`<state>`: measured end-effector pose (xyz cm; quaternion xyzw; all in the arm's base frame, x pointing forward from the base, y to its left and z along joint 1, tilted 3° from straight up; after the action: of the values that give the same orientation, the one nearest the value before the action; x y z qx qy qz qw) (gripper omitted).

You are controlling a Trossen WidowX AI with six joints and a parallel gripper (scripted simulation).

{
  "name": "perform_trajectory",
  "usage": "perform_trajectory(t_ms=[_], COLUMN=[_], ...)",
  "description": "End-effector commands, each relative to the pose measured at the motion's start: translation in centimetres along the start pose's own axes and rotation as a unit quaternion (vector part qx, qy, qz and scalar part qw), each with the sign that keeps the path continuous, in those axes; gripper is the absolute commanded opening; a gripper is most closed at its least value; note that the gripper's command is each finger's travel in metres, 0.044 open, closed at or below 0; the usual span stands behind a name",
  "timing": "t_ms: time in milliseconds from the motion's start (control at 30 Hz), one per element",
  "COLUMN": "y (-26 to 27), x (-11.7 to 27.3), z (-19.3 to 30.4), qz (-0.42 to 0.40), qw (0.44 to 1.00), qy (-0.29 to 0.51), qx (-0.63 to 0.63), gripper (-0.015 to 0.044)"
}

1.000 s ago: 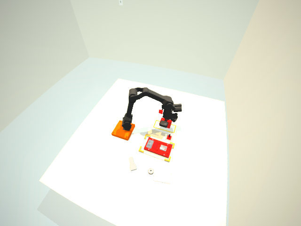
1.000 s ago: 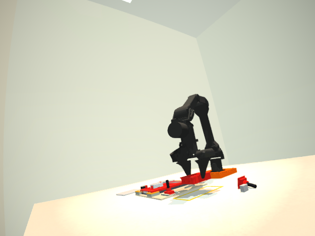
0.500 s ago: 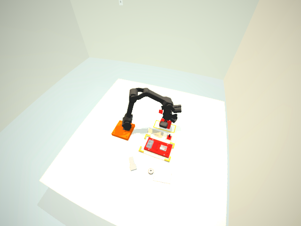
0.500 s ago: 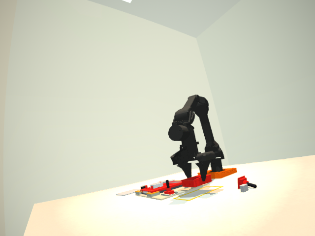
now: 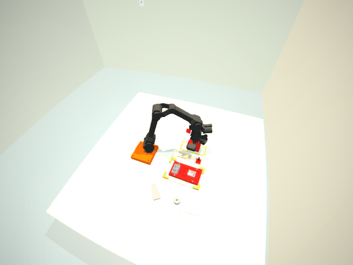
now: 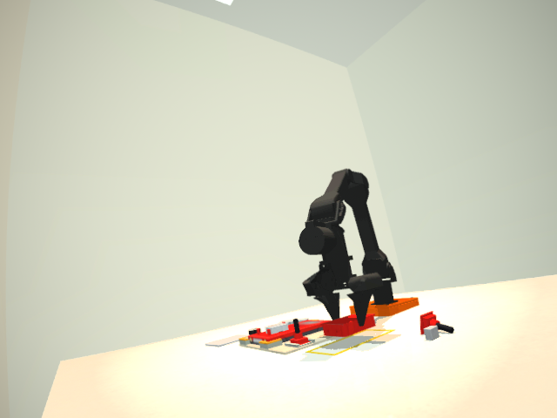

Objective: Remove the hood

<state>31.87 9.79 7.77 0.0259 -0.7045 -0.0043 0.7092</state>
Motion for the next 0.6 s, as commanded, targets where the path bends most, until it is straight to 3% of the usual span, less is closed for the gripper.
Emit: perform_trajectory(t_ms=[0, 567], y=[0.03, 0.03], x=[-0.25, -1.00], z=[0.06, 0.05], qz=[-0.001, -0.001], qw=[1.000, 1.000], qy=[0.000, 0.000], qx=[-0.002, -0.002], gripper=[0.0000, 0.0000])
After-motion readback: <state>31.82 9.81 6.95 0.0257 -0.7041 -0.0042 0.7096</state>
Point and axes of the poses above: the point midway between the two fingers, 35 mm back from their tips, its own x axis back along the fingers, its own y axis across the jaws, z = x × y, the point moved 4 cm from there along x, back along the fingers, and after that the axes turned 10 degrees about x, right-handed, at the moved point
